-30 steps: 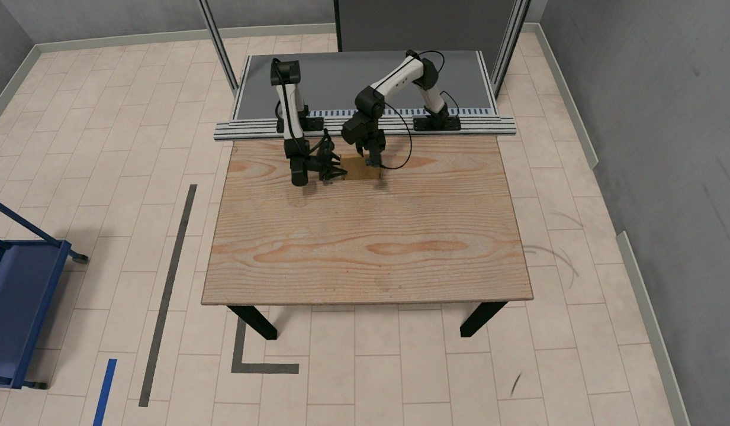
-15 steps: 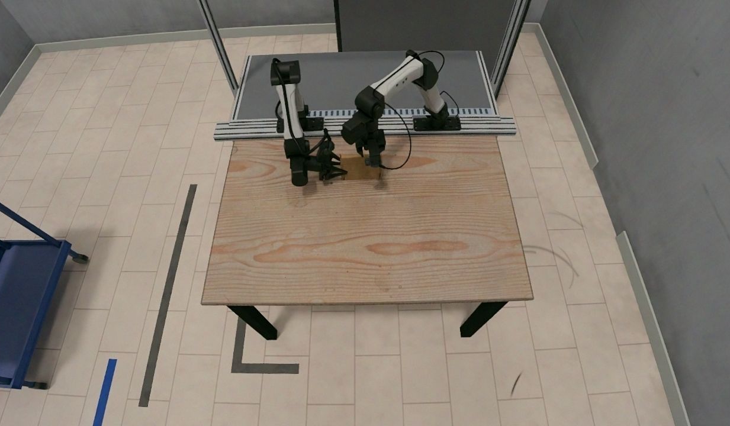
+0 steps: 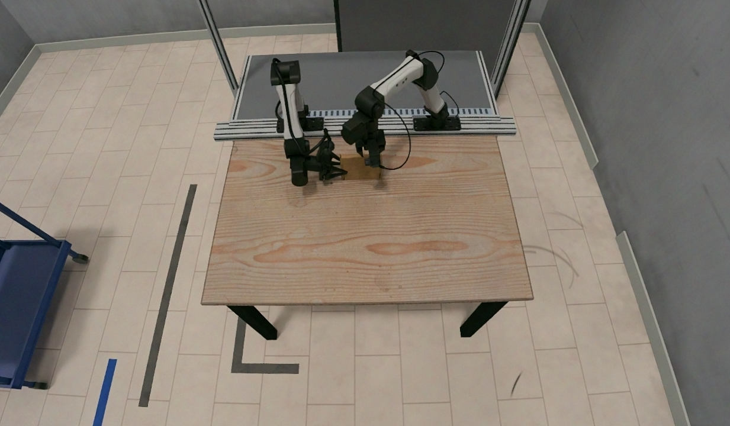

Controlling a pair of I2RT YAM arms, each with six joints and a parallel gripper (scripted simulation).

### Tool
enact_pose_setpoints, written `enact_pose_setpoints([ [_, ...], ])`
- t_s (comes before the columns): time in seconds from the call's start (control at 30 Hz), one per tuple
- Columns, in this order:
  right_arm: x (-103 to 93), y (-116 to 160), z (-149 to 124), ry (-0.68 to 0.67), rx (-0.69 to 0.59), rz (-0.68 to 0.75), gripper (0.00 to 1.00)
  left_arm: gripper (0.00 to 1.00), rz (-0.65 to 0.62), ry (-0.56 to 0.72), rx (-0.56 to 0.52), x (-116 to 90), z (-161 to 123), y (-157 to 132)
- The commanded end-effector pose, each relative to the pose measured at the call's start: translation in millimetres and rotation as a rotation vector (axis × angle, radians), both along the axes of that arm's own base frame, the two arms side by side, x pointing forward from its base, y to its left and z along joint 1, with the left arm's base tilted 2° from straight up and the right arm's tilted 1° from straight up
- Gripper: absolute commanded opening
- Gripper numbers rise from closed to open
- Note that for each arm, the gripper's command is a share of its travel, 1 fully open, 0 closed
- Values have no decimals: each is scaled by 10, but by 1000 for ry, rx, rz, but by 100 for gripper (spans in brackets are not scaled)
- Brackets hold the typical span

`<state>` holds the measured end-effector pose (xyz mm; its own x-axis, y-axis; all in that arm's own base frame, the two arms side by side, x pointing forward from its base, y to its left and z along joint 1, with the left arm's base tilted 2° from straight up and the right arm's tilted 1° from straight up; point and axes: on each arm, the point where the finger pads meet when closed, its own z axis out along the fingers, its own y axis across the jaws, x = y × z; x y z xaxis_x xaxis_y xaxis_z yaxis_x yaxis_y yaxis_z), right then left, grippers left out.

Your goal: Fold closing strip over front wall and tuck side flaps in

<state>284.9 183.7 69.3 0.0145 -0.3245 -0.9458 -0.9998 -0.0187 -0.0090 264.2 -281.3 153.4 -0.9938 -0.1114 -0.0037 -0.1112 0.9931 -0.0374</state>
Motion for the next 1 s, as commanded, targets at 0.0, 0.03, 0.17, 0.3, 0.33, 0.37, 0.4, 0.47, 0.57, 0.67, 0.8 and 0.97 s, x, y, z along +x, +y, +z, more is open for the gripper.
enact_pose_setpoints([
  [0.0, 4, 8, 19, -12, 0, 2, 45, 54, -2, -13, -9, 79, 10, -3],
  [0.03, 4, 8, 19, -12, 0, 2, 45, 54, -3, -16, -13, 30, 54, 3],
  [0.17, 4, 8, 19, -12, 0, 2, 45, 54, -3, -16, -13, 31, 54, 3],
  [0.3, 4, 8, 19, -12, 0, 2, 45, 54, -3, -16, -13, 31, 54, 3],
  [0.33, 4, 8, 19, -12, 0, 2, 45, 54, -3, -16, -13, 31, 54, 3],
  [0.37, 4, 8, 19, -12, 0, 2, 45, 54, -3, -16, -13, 31, 54, 3],
  [0.4, 4, 8, 19, -12, 0, 2, 45, 54, -3, -16, -13, 31, 54, 3],
  [0.47, 4, 8, 19, -12, 0, 2, 45, 54, -3, -16, -13, 31, 54, 3],
  [0.57, 4, 8, 19, -12, 0, 2, 45, 54, -5, -12, -8, 104, 0, -15],
  [0.67, 4, 8, 19, -12, 0, 2, 45, 54, -7, -16, -13, 33, 54, 2],
  [0.8, 4, 8, 19, -12, 0, 2, 45, 54, -7, -16, -13, 33, 54, 2],
  [0.97, 4, 8, 19, -12, 0, 2, 45, 54, -7, -16, -13, 33, 54, 2],
])
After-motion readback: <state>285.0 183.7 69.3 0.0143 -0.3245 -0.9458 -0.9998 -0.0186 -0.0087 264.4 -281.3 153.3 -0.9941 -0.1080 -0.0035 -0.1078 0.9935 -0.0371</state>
